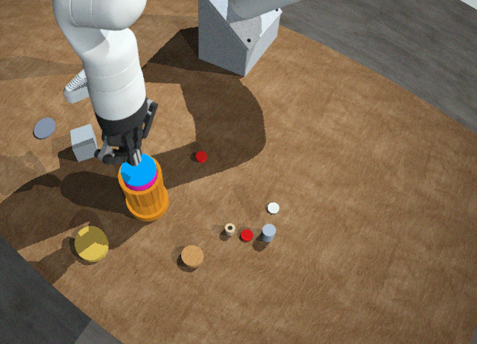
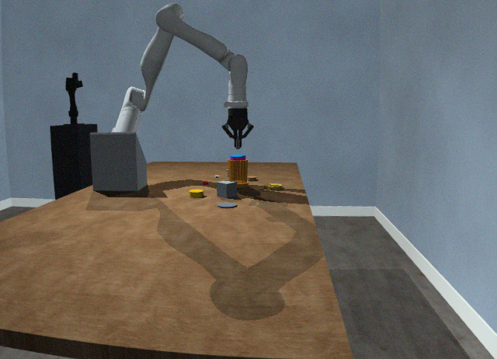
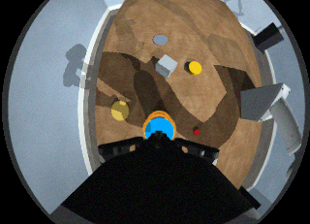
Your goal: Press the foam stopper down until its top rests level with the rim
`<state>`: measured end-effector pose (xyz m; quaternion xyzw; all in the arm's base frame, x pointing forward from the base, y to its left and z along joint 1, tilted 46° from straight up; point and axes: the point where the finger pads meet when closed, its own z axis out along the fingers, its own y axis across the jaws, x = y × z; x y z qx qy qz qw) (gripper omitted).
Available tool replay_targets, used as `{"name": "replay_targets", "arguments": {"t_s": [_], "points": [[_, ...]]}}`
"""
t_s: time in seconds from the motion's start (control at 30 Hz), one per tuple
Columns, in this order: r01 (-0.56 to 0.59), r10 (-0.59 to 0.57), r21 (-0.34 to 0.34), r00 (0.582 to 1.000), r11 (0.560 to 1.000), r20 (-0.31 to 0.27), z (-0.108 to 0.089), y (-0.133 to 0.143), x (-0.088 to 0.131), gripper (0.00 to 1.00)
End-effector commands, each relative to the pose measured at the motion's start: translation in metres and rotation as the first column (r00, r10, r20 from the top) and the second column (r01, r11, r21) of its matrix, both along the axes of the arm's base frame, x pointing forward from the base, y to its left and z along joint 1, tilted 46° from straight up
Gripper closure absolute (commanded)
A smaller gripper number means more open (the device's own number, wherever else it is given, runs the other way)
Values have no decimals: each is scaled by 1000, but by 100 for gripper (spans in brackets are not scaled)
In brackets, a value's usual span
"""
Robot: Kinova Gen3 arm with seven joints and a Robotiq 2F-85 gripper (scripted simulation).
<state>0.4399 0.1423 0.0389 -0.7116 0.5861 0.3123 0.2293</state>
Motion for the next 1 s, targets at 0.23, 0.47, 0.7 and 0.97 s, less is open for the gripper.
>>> {"name": "replay_targets", "arguments": {"t_s": [0.23,0.47,0.7,0.97], "points": [[-4,4,1,1000,1000,-2,-15,16,-5,100],[-4,4,1,1000,1000,-2,-16,17,-5,100],[-4,4,1,1000,1000,-2,-16,17,-5,100],[-4,4,1,1000,1000,-2,-17,18,-5,100]]}}
